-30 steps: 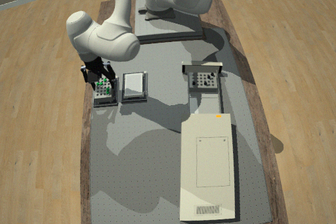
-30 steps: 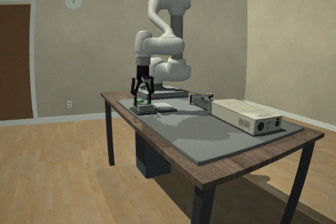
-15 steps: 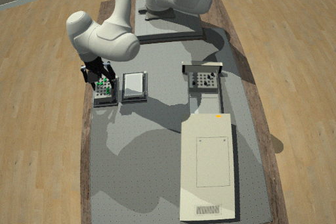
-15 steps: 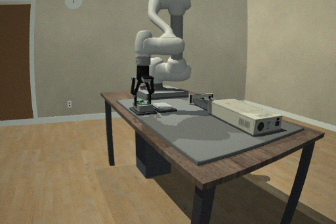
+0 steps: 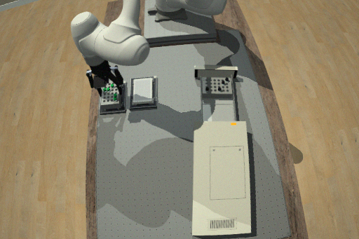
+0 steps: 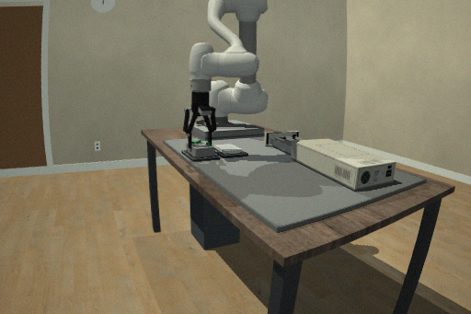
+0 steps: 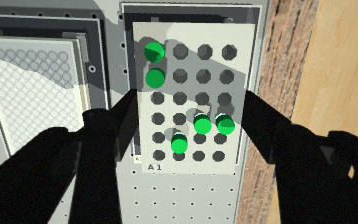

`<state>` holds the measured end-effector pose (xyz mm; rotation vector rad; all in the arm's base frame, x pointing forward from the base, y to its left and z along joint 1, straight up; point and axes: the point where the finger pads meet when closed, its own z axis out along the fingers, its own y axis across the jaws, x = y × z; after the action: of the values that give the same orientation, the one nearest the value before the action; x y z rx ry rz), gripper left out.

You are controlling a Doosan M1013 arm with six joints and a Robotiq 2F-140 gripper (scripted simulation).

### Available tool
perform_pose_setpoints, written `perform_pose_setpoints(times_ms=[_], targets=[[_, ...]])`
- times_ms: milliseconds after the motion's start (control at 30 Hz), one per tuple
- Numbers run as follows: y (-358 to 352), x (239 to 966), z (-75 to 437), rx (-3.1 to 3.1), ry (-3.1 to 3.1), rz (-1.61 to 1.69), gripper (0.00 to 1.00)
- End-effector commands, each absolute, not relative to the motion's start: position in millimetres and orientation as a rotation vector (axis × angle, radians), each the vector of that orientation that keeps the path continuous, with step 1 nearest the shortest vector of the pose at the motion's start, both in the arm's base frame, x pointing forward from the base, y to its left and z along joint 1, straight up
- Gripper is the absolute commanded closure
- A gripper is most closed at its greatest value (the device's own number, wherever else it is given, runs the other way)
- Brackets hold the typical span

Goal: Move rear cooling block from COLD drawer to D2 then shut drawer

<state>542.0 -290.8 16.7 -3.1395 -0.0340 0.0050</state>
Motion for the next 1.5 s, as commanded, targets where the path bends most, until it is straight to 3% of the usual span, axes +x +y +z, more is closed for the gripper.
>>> perform_pose_setpoints(times_ms=[0,733,1467], targets=[[-291.4,541.4,16.6,-3.140,-0.038,0.005,0.65],[-291.4,541.4,16.6,-3.140,-0.038,0.005,0.35],[-291.4,541.4,16.6,-3.140,-0.038,0.005,0.34]])
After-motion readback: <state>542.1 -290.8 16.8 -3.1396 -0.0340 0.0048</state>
